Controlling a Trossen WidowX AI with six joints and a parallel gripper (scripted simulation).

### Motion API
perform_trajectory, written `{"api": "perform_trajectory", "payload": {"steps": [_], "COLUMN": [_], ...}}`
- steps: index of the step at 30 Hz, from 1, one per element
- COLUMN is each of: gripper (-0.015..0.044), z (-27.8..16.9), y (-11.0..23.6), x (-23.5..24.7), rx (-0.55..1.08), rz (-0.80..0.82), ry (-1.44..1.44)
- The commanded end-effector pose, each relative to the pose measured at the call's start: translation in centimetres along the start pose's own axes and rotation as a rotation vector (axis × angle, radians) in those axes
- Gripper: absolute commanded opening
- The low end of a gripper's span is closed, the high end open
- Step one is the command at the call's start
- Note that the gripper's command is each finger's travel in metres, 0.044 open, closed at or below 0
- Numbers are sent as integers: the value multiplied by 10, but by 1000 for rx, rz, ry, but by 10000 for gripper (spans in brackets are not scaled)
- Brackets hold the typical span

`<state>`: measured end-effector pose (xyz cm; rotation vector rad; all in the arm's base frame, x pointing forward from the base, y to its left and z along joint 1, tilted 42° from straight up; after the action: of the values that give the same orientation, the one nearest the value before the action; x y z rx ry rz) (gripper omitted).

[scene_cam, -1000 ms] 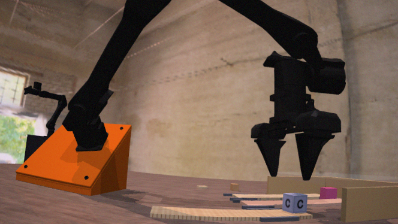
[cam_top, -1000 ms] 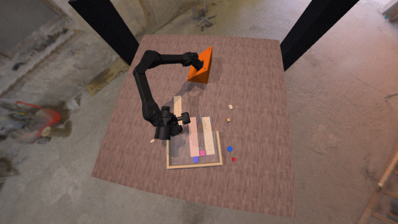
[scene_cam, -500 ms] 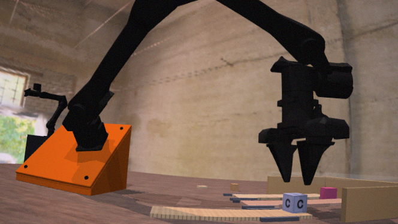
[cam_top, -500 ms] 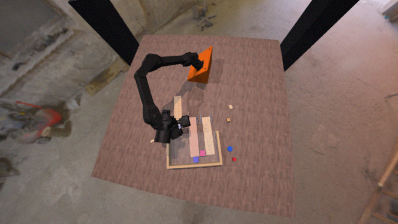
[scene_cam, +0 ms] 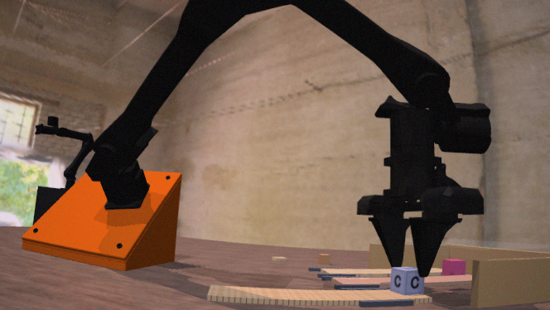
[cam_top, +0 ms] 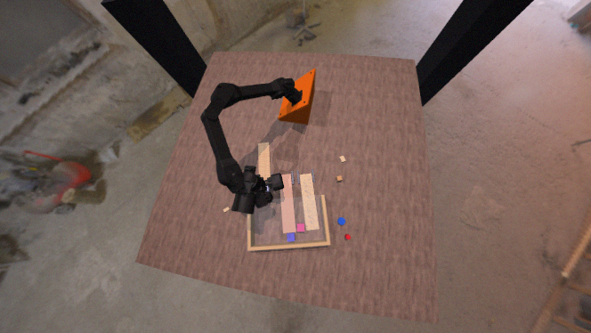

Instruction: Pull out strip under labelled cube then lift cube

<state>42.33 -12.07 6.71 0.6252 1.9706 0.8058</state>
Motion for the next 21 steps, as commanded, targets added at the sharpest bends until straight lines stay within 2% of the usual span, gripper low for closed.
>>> {"api": "perform_trajectory", "payload": {"steps": [1,11,15,21], "gripper": [250,250,145,105], "z": [0,-1,-1,-1], "y": [-8,-19,-16,-16], "x": [2,2,0,0], "rx": [3,4,2,2], "rz": [-1,-1,2,2], "ry": [10,10,0,0]}}
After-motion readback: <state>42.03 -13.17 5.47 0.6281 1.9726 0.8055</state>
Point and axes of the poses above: the point midway between the two fingers, 35 mm back from their tips, its own y axis back along the fingers, its own x axis across the jaws, z = x × y, the point moved 6 cm from there along y, back along the fingers, and after that the axes turned 13 degrees about y, right-handed, at the moved point
